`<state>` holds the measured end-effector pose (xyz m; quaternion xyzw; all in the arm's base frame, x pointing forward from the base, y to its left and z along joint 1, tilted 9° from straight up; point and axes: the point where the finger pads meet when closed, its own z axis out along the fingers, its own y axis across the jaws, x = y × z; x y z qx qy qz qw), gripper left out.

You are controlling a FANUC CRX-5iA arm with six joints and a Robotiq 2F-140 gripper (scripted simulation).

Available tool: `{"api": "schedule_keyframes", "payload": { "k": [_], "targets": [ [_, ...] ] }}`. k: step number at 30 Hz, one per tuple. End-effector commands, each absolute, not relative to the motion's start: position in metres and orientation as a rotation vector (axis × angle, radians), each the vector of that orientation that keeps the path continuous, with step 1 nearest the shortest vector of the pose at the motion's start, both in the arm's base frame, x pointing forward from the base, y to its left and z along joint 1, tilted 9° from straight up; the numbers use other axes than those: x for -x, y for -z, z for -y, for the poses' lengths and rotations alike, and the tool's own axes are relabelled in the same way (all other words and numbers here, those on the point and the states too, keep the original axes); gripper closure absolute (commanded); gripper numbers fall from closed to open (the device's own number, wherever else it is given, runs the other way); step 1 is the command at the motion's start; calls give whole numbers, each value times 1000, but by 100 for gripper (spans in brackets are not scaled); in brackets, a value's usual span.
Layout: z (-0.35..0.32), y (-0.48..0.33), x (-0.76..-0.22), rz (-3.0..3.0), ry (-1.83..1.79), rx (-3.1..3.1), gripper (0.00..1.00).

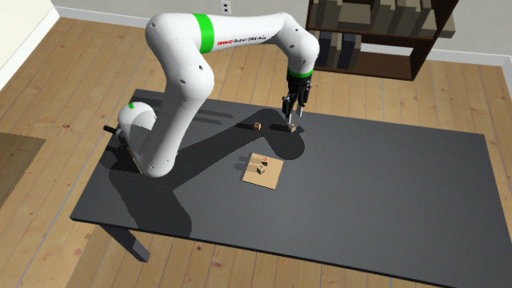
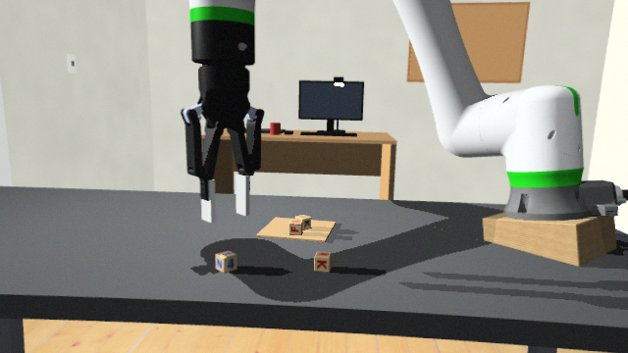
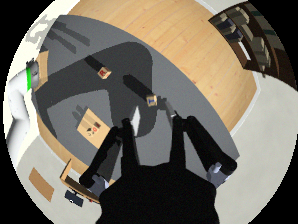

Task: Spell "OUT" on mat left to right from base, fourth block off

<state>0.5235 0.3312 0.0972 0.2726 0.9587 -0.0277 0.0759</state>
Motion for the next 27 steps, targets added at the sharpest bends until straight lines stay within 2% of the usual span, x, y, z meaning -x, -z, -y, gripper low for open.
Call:
{"api": "schedule_keyframes", "payload": {
  "k": [1,27],
  "targets": [
    [-331,-96,-524,-2874,83,-817,63],
    [-329,-68,-527,-2874,83,-818,63]
  ]
}}
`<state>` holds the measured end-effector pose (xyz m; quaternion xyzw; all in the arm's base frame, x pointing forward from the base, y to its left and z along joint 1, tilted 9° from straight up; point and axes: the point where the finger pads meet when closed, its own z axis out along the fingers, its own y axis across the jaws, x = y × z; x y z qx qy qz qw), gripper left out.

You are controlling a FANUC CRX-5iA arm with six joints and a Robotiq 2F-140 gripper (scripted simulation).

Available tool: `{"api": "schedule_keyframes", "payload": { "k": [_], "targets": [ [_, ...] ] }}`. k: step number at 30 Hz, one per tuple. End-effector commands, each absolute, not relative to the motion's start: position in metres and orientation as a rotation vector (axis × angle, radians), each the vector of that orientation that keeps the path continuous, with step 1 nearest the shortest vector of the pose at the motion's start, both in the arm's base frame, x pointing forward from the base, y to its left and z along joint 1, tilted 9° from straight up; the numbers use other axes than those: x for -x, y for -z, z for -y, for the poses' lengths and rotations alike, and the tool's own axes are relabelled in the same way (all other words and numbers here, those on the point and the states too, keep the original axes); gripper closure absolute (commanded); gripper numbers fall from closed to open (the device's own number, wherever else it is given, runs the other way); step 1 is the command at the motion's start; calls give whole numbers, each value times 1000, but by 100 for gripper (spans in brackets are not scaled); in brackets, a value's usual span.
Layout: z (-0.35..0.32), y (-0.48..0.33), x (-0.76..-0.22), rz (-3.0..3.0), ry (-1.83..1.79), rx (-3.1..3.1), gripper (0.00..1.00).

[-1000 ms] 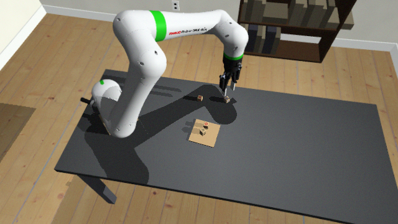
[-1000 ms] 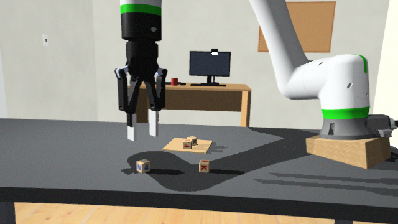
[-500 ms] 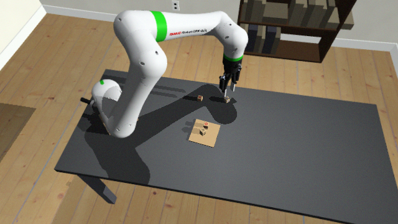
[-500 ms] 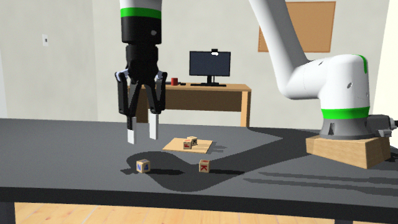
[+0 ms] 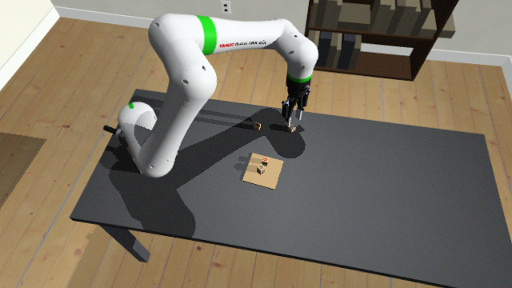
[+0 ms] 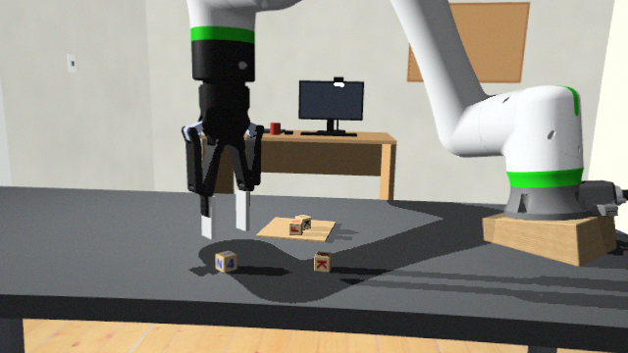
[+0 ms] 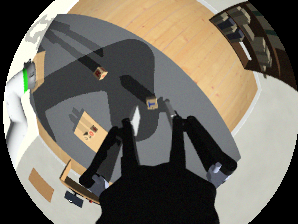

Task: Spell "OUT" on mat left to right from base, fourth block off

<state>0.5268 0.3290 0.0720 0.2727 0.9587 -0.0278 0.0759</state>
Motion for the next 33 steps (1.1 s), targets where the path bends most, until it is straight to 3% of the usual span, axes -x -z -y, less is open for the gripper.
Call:
{"api": "schedule_keyframes", "payload": {
  "k": [1,33],
  "targets": [
    [-329,-67,-528,-2874,83,-818,63],
    [-327,-47,-530,-2874,83,-818,63]
  ]
}}
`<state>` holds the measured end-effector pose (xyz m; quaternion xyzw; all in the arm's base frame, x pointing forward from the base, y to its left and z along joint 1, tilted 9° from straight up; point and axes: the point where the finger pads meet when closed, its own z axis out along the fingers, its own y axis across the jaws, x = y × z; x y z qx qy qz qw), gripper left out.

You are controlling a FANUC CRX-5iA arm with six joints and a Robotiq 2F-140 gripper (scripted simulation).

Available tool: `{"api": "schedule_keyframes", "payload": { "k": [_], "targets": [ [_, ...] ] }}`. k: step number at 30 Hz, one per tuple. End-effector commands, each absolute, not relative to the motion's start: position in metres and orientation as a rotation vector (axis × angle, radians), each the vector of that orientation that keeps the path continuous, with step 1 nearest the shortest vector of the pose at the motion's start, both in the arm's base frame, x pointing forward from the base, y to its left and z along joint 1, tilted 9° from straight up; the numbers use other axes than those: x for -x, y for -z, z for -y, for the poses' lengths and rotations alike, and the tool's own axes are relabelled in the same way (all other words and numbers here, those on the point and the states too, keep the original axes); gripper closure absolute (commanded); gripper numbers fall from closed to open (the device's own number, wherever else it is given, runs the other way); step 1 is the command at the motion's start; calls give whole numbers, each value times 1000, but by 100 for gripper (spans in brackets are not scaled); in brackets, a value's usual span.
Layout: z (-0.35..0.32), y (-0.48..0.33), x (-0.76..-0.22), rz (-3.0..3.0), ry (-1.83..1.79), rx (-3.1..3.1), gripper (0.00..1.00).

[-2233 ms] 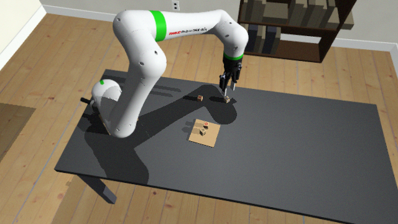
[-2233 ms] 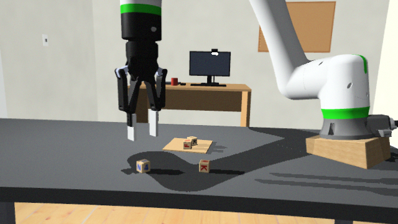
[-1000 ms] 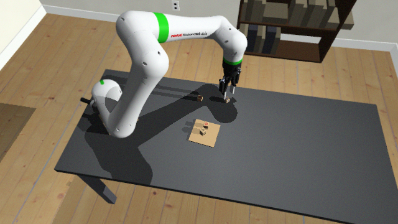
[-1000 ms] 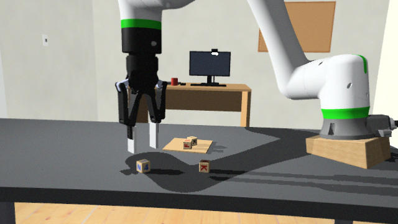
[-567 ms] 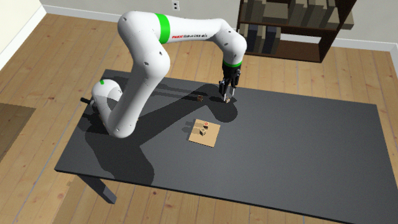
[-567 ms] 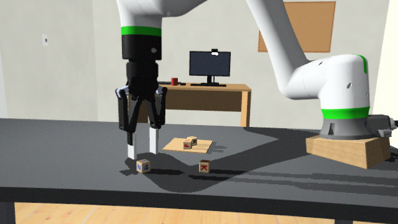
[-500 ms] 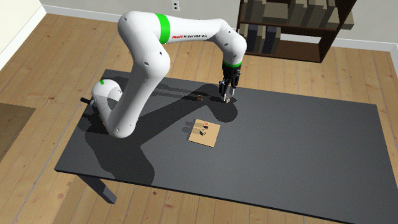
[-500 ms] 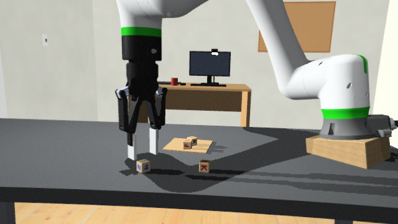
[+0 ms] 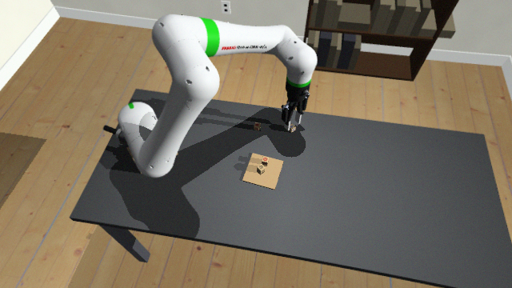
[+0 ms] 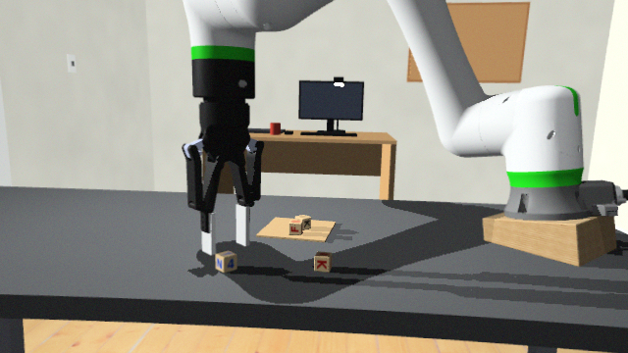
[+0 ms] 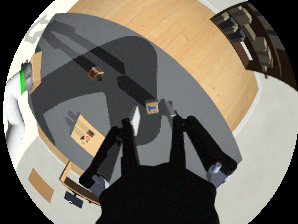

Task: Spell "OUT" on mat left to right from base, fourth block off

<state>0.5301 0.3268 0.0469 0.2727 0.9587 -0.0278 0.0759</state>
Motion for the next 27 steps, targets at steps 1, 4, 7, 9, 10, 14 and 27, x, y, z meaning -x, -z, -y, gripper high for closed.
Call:
{"api": "schedule_keyframes", "payload": {
  "k": [1,4,7,9,10,14,27],
  "targets": [
    [-327,-47,-530,-2874,83,-818,63],
    [-327,-47,-530,-2874,83,-818,63],
    [-327,-46,-530,-2874,83,-818,63],
    [-327,-44,-531,-2874,83,-818,63],
    [-327,-43,-531,-2874,83,-818,63],
    [-326,-40,-531,-2874,83,-818,63],
    [-324,-18,-534,-2874,83,-818,63]
  ]
}}
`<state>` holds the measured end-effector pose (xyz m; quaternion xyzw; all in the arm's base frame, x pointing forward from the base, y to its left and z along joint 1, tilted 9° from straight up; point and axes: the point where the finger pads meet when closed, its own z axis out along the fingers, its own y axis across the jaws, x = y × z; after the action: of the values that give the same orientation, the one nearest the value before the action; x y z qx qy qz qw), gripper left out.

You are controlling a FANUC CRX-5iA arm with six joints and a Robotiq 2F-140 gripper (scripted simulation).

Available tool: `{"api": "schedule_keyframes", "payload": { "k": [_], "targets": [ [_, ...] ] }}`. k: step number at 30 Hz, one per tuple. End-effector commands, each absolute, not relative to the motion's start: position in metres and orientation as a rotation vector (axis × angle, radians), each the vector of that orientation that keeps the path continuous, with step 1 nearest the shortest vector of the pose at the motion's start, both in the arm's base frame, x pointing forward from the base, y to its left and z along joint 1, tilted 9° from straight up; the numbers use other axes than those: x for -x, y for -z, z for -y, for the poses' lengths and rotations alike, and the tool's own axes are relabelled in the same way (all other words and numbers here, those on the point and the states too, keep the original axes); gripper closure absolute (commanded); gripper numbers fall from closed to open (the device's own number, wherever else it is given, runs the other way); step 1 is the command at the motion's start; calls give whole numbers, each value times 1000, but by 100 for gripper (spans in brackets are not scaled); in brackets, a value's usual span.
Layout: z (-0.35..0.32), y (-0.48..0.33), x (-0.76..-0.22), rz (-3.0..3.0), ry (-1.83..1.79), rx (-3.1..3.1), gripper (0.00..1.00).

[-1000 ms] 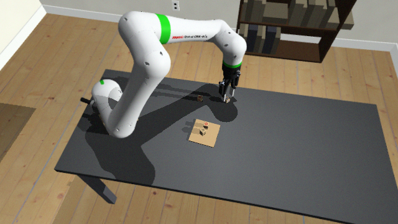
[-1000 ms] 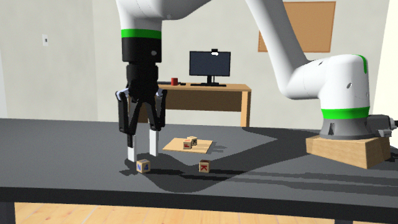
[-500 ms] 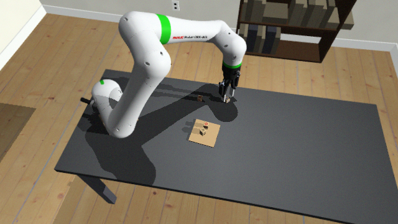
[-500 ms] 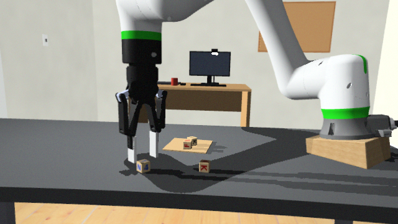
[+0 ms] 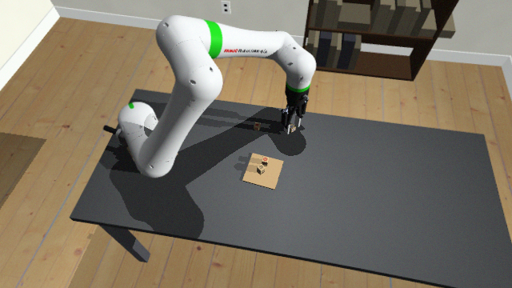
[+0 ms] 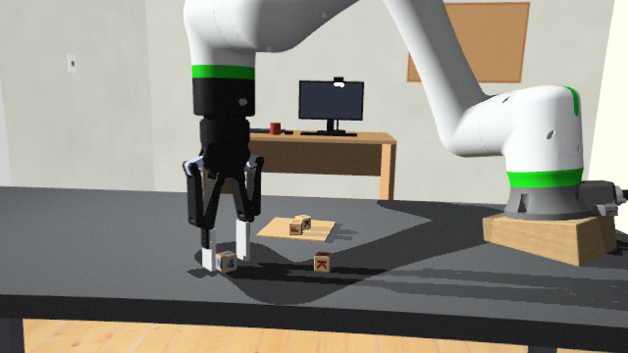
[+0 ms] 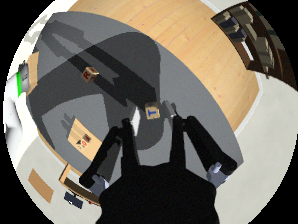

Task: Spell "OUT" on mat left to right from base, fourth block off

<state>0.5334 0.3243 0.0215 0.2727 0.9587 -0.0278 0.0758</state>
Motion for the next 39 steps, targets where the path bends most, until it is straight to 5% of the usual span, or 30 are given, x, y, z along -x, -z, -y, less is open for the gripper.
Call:
{"api": "schedule_keyframes", "payload": {
  "k": [1,20,21,37,38,39],
  "targets": [
    [-324,-17,-534,-2874,83,-818,63],
    [-324,-15,-535,-2874,83,-818,63],
    [-324,-15,-535,-2874,83,-818,75],
    [-324,-15,-535,-2874,83,-818,75],
    [-324,-15,-535,-2874,83,-818,87],
    [-324,-15,-535,-2874,83,-818,87]
  ]
}}
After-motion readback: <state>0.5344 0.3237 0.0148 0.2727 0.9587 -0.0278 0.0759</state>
